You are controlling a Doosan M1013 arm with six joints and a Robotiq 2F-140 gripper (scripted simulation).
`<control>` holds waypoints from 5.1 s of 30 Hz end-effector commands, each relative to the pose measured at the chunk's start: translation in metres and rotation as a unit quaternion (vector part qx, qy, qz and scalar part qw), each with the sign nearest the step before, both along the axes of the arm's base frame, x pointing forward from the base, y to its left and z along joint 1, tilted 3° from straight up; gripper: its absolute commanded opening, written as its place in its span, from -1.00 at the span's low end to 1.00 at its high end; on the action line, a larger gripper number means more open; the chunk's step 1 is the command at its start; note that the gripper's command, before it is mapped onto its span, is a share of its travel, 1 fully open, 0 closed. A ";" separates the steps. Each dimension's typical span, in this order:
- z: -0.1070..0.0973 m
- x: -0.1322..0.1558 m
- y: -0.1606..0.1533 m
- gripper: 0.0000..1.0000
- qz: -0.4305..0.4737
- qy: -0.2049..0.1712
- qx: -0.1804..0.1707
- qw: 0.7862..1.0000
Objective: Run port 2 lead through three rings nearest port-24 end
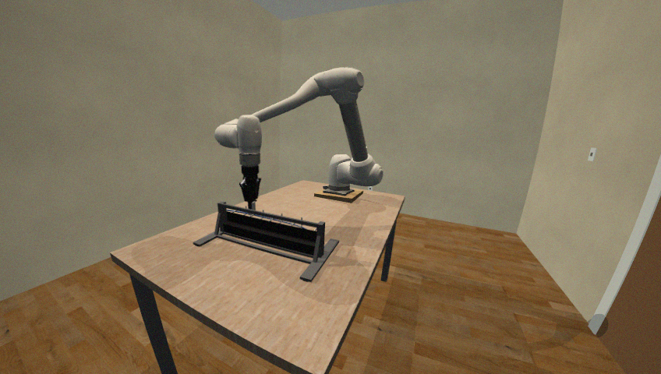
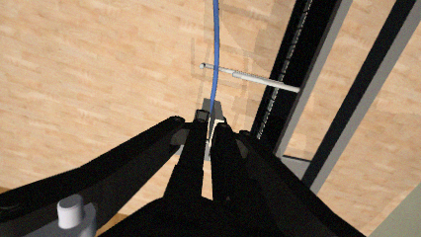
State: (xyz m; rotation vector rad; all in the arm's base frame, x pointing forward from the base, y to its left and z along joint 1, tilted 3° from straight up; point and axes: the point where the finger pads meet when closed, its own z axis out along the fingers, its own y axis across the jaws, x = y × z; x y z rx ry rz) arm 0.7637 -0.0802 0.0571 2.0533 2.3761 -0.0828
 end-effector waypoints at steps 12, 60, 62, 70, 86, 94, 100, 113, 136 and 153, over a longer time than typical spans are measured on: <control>0.000 0.014 0.002 -1.00 0.000 0.000 0.000 1.000; -0.001 0.038 0.005 -0.60 0.000 0.000 0.000 1.000; -0.001 0.038 0.005 -0.60 0.000 0.000 0.000 1.000; -0.001 0.038 0.005 -0.60 0.000 0.000 0.000 1.000; -0.001 0.038 0.005 -0.60 0.000 0.000 0.000 1.000; -0.001 0.038 0.005 -0.60 0.000 0.000 0.000 1.000; 0.002 0.038 0.006 -0.60 0.000 0.000 0.000 1.000; 0.028 0.039 0.007 -0.60 0.000 0.000 0.000 1.000; 0.077 0.040 0.009 -0.60 0.000 0.000 0.000 1.000; 0.079 0.040 0.009 -1.00 0.000 0.000 0.000 1.000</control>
